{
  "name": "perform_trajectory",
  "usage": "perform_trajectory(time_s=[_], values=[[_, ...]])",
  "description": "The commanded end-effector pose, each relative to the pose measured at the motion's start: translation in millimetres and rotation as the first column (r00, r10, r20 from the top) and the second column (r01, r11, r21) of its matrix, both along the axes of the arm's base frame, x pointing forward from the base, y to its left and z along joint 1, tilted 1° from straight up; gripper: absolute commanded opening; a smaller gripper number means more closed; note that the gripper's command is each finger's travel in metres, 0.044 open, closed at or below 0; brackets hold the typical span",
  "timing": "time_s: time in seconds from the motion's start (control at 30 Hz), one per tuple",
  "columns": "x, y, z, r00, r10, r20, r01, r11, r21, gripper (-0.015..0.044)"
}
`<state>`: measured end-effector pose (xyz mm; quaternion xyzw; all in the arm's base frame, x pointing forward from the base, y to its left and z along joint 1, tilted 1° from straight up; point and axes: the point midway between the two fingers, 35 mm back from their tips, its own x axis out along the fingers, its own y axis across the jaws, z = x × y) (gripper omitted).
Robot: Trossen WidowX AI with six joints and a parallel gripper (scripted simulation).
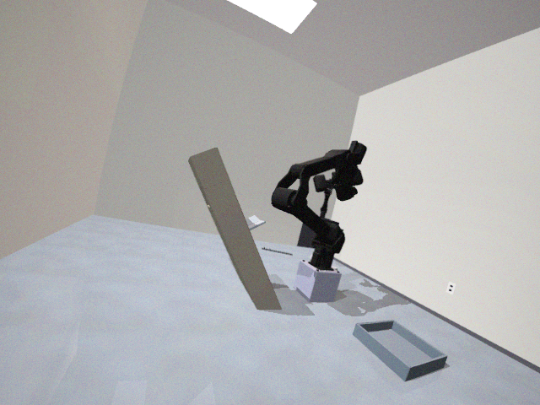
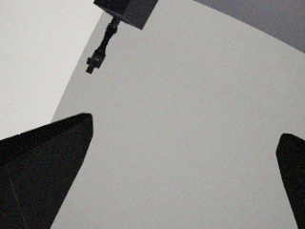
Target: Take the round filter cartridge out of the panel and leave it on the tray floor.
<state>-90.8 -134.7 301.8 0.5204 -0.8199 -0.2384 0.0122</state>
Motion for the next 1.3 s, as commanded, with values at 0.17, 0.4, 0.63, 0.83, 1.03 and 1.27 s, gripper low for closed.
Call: perform_trajectory(time_s=[0.17, 0.4, 0.63, 0.83, 1.03, 1.27], values=[[12.5, -18.1, -1.2, 0.976, 0.193, -0.106, -0.184, 0.979, 0.090, 0.0243], [42.7, -46.4, -5.6, 0.831, 0.495, -0.252, -0.442, 0.864, 0.239, 0.0117], [87.0, -68.1, -12.7, 0.557, 0.743, -0.371, -0.631, 0.669, 0.392, 0.0117], [132.8, -77.1, -18.3, 0.244, 0.853, -0.461, -0.708, 0.482, 0.516, 0.0117], [184.0, -74.7, -24.5, -0.103, 0.847, -0.522, -0.715, 0.302, 0.631, 0.0117], [246.1, -54.2, -32.3, -0.486, 0.679, -0.551, -0.652, 0.138, 0.746, 0.0117]])
